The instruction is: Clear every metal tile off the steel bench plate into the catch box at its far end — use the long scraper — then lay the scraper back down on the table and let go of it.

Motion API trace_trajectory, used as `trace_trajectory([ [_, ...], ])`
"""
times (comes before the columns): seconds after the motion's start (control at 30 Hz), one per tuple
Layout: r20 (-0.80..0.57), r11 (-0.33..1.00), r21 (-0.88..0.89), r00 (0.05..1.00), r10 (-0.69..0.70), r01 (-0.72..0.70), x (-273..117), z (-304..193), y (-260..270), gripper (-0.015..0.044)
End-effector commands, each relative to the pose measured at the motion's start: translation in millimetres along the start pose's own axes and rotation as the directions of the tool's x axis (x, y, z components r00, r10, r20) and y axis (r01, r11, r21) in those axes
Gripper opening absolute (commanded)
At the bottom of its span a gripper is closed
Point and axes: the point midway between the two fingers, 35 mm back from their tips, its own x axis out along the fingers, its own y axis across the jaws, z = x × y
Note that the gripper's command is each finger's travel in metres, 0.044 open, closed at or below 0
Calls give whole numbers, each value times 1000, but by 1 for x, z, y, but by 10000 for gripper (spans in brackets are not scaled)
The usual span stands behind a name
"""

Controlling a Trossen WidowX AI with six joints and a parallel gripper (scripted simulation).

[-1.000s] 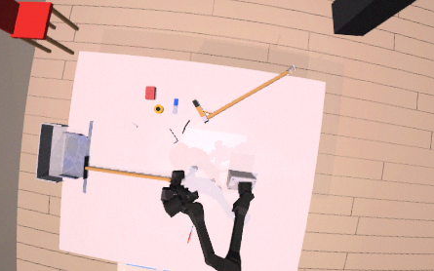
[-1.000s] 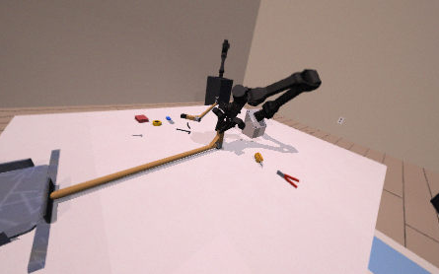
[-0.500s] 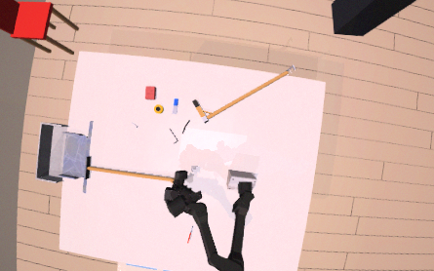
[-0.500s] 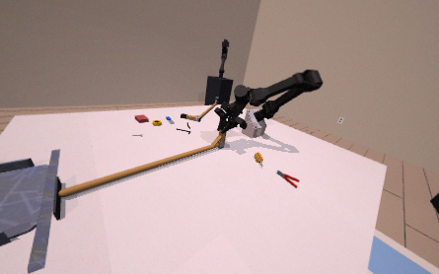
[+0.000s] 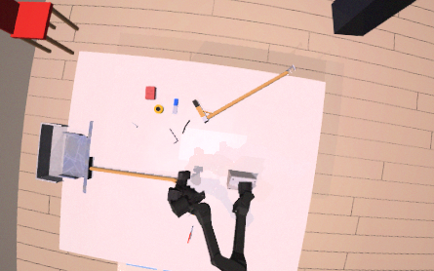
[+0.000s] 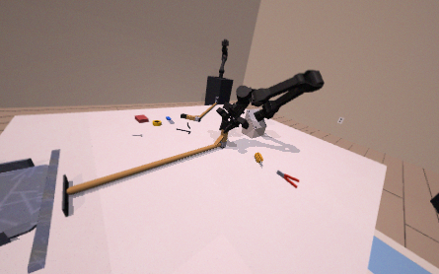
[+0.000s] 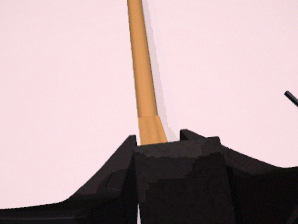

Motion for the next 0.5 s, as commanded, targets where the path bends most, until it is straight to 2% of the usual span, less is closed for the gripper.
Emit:
trace_trajectory([
  [0.0,2,1000,-4,1000,1,-1,-3,-5,-1,0],
  [0.47,3,1000,0,1000,-3,3,-5,-10,-12,0],
])
